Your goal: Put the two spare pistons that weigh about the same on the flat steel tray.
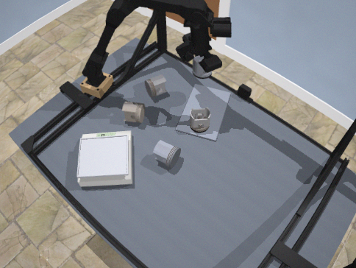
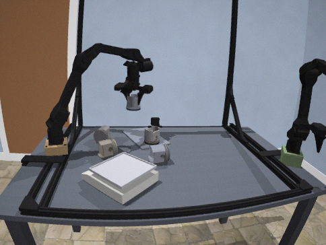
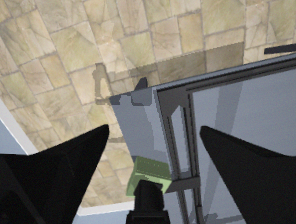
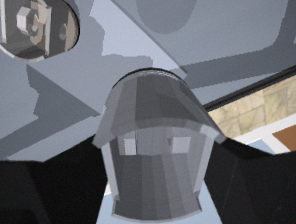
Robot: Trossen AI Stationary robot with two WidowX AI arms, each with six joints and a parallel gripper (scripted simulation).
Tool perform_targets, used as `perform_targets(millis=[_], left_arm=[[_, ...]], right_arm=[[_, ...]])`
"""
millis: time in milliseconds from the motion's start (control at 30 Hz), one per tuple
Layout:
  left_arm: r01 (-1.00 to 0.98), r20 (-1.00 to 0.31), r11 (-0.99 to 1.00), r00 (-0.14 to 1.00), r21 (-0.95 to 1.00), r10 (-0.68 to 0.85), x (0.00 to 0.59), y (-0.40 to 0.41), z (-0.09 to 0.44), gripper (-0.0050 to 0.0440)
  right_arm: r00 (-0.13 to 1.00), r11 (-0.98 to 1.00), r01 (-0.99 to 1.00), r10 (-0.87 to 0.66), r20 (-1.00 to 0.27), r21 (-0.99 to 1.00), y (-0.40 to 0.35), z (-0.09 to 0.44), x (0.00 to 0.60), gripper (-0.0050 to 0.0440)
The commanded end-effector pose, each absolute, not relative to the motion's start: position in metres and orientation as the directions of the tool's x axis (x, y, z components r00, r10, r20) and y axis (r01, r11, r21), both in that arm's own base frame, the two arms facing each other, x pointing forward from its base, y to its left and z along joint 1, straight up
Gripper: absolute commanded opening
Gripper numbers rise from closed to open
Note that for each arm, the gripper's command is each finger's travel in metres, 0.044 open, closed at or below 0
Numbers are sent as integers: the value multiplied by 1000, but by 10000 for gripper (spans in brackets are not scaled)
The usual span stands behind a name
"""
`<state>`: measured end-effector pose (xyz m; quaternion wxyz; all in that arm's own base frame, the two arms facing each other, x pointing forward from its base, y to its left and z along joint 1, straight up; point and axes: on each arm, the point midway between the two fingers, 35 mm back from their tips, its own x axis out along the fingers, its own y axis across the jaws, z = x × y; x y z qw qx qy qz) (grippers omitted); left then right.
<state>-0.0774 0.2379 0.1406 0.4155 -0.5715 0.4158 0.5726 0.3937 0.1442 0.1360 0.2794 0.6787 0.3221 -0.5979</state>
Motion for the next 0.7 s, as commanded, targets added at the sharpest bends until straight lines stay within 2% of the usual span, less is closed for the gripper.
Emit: perform_targets(millis=[0,667], left_arm=[[-951,-1000,-309,0,0,0,-77,238,141,440],[-951,-1000,-309,0,0,0,-77,238,141,440]], right_arm=[[93,-641,768,108,-990,2,144,137,393,158],[93,-641,768,108,-990,2,146,110,394,158]])
